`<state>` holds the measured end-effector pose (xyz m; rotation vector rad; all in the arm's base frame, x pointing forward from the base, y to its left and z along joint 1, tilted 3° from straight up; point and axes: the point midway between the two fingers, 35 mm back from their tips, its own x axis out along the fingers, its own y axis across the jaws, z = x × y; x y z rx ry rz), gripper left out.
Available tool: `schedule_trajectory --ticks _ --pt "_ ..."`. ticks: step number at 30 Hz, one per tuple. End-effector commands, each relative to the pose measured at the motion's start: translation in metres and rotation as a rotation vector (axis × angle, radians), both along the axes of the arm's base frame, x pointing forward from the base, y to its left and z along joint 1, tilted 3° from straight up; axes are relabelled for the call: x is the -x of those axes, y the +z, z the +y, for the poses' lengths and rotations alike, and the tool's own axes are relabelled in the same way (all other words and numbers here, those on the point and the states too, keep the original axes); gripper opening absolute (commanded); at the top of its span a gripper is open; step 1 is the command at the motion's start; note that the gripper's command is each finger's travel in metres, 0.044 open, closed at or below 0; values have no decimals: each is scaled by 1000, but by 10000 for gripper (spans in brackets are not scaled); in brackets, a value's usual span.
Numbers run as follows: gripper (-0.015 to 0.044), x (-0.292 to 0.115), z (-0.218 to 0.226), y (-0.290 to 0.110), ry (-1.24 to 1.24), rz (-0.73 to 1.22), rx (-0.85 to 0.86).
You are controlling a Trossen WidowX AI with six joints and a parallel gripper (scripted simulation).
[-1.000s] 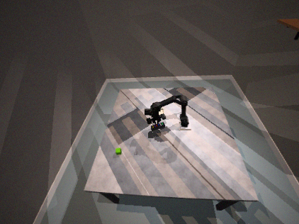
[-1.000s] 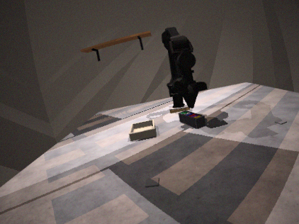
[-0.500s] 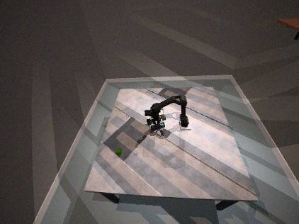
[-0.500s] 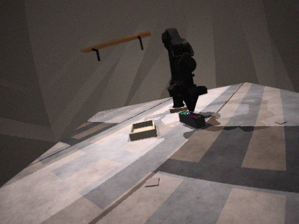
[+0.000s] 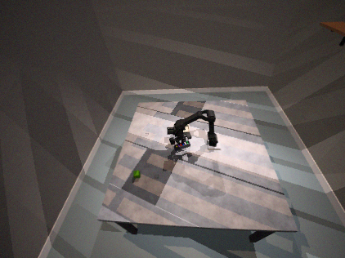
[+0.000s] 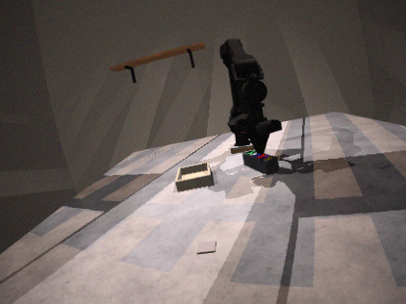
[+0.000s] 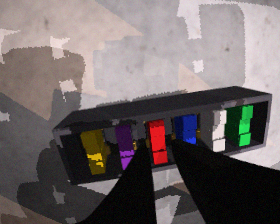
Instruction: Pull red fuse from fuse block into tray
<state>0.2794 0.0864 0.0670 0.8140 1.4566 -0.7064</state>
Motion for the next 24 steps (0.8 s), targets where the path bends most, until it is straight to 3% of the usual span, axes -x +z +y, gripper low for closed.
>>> schedule_trajectory --ticks 1,24 --pt "74 1 -1 -1 -5 2 4" --pt "74 1 0 -11 -5 2 4"
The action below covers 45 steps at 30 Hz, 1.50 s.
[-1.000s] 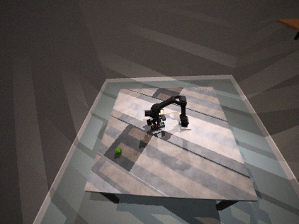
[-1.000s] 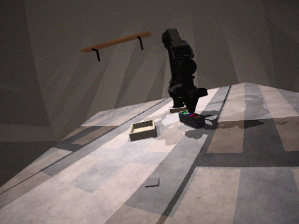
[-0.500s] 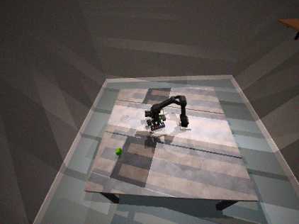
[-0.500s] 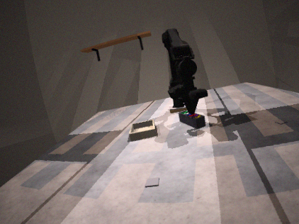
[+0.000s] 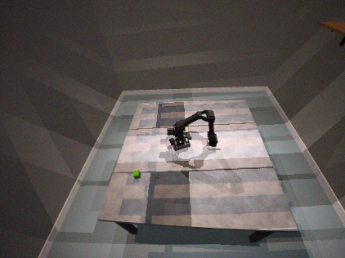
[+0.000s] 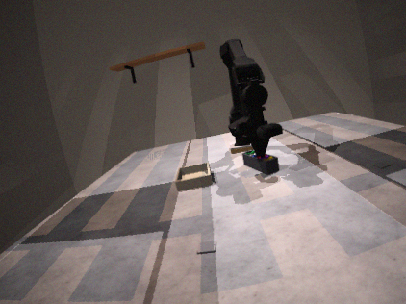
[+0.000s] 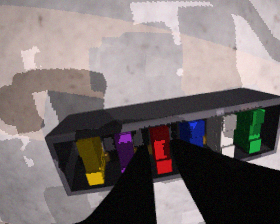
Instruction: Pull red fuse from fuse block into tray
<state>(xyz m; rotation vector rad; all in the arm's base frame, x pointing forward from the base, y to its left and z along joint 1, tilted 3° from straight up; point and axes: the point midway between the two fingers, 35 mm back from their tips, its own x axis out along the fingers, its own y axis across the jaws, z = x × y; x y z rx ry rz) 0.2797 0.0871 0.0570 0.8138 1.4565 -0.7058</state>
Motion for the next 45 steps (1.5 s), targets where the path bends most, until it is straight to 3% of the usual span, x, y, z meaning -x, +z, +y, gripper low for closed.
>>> schedule_trajectory --ticks 1,13,45 --pt "74 1 -1 -1 -6 2 4" --pt "1 0 0 0 -1 1 0" --pt "0 0 -1 14 -2 1 2"
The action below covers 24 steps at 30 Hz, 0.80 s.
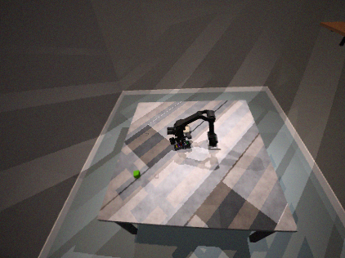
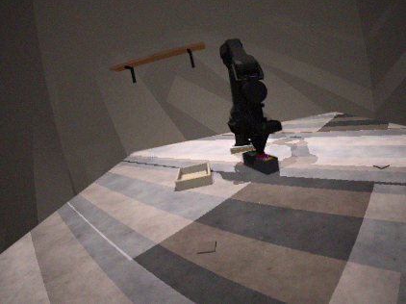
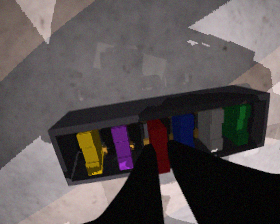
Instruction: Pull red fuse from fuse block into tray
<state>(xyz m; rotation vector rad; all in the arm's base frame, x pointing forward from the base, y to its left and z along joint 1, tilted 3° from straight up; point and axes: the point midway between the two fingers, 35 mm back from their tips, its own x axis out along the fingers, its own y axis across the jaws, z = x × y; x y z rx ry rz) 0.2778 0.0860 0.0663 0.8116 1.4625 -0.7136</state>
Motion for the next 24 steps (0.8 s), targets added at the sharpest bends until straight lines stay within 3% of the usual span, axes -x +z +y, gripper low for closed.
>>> schedule_trajectory --ticks 1,24 --pt "0 -2 0 5 0 -8 -1" --pt "0 -2 -1 16 -2 -7 0"
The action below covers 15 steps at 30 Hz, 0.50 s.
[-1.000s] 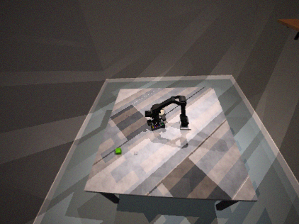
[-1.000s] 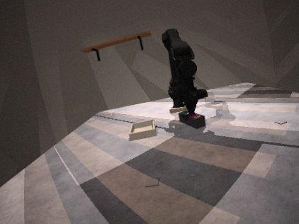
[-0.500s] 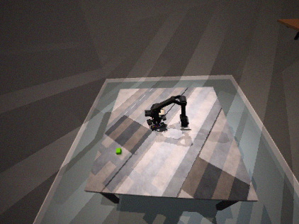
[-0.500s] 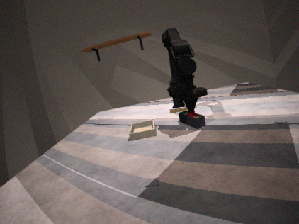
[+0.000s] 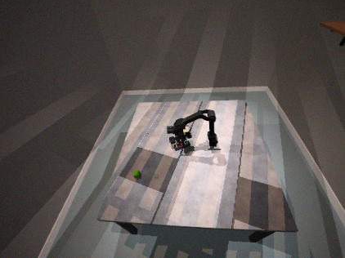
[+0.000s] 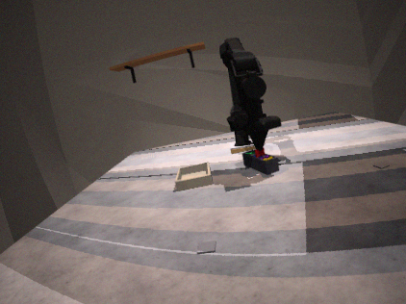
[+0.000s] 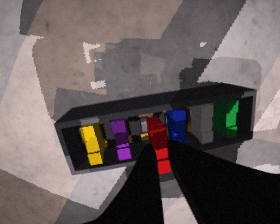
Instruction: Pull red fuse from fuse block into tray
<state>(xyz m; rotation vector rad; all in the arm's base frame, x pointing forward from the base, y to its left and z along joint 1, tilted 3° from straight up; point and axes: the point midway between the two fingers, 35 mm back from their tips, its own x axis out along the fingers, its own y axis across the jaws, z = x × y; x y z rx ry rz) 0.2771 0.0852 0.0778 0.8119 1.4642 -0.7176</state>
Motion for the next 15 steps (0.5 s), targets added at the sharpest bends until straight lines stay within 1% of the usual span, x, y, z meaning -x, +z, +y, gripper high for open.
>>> schedule_trajectory --ticks 1,15 --pt "0 -3 0 5 1 -11 -1" --pt "0 -2 0 12 0 -10 0"
